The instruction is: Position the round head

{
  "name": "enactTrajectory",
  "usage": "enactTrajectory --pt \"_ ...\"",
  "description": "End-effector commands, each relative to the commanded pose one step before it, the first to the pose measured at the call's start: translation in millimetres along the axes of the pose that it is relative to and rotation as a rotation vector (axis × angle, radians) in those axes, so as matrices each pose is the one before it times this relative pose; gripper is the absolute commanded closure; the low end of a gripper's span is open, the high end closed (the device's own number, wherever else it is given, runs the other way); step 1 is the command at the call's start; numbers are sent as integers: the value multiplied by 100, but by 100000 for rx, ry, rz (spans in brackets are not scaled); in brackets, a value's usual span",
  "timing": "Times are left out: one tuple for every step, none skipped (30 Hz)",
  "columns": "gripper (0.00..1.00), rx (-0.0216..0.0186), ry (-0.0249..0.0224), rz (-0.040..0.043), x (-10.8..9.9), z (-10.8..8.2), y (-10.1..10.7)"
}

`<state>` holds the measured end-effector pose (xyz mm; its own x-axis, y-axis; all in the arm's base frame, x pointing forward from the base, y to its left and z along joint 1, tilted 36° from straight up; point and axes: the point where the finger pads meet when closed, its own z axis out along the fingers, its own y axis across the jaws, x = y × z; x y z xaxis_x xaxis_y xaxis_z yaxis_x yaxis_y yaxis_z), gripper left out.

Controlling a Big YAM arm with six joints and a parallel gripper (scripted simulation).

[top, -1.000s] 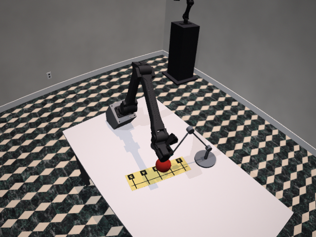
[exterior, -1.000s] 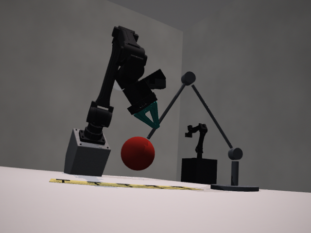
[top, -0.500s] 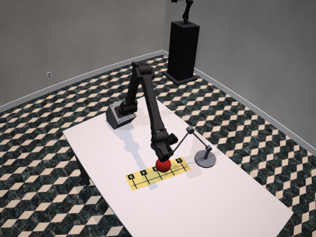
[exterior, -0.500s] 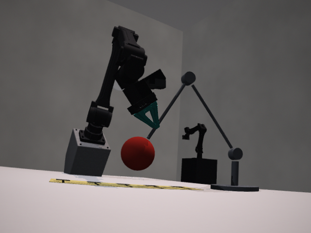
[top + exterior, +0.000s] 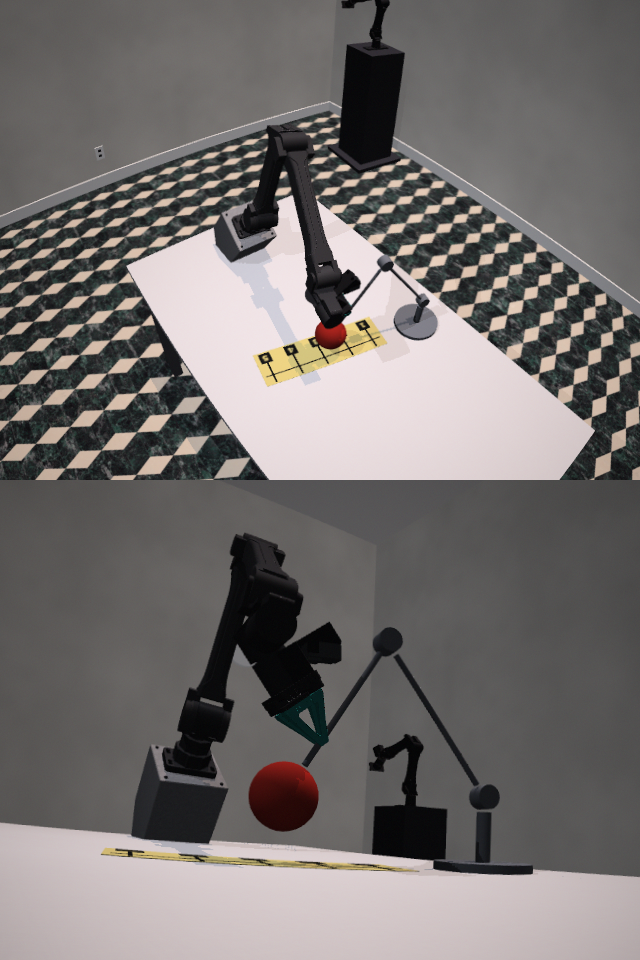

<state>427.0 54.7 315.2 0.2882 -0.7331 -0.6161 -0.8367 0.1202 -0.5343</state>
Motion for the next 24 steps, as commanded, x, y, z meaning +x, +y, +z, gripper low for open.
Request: enactTrajectory --pt "100 5467 4119 -467 845 -2143 -2145" --pt "100 0 0 0 109 -115 -112" --pt "100 0 0 0 109 -115 -112" --pt "100 0 0 0 109 -115 -112" --pt "100 0 0 0 109 -115 -112" --pt "100 0 0 0 109 -115 -112" --pt "100 0 0 0 109 -115 -112" --pt "100 0 0 0 109 -115 -112" --pt "100 0 0 0 109 -115 -112" --pt "100 0 0 0 109 -115 -112" --pt "100 0 0 0 109 -115 -112" --pt "100 0 0 0 109 -115 -112" --pt "100 0 0 0 109 -115 -112" --pt "100 0 0 0 109 -115 -112" --pt "100 0 0 0 109 -115 -112" --pt "100 0 0 0 0 0 0" --pt "100 0 0 0 0 0 0" --pt "100 0 0 0 43 46 28" --pt "100 0 0 0 43 46 28" --pt "100 0 0 0 43 46 28" --pt "100 0 0 0 43 46 28" --pt "100 0 0 0 43 46 28" --pt "100 0 0 0 43 46 28" --pt "100 0 0 0 43 46 28"
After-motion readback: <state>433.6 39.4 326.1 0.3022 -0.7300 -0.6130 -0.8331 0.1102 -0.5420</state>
